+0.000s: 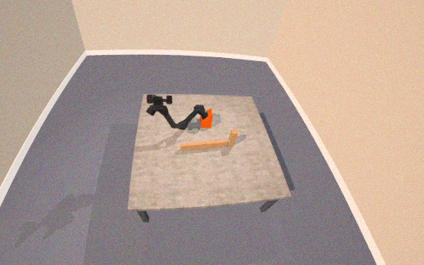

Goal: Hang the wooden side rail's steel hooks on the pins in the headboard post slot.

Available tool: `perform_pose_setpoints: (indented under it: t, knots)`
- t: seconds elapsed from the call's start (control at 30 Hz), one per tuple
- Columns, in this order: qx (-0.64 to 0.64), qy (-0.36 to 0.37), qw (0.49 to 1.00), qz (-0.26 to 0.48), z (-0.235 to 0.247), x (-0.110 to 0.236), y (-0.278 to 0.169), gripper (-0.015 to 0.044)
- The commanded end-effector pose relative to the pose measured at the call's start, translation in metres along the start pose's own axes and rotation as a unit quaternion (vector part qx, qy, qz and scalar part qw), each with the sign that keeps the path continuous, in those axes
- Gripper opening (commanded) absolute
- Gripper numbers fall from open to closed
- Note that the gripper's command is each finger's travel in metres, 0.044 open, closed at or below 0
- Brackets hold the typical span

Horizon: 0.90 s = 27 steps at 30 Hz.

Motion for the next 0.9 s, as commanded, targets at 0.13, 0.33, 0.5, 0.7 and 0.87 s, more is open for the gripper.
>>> perform_pose_setpoints:
  t: [0.13,0.33,0.5,0.7,0.87]
  knots:
    - [0.261,0.029,0.965,-0.011,-0.002,0.009,-0.088,0.0440]
    - [0.422,0.044,0.905,0.021,-0.029,0.003,-0.151,0.0440]
    - [0.545,0.042,0.837,0.025,-0.053,-0.003,-0.189,0.0440]
    - [0.686,0.027,0.727,0.028,-0.092,-0.018,-0.226,0.0440]
    - [0.784,0.007,0.620,0.039,-0.131,-0.033,-0.247,0.0440]
Point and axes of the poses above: the point midway between the two fingers, 35 mm back from their tips, its own x axis back along the fingers, its own z axis across the jaws, y = z × x, the point moved 8 cm from there along x, back along the fingers, and after that the axes turned 15 degrees about x, right-handed, at the moved point
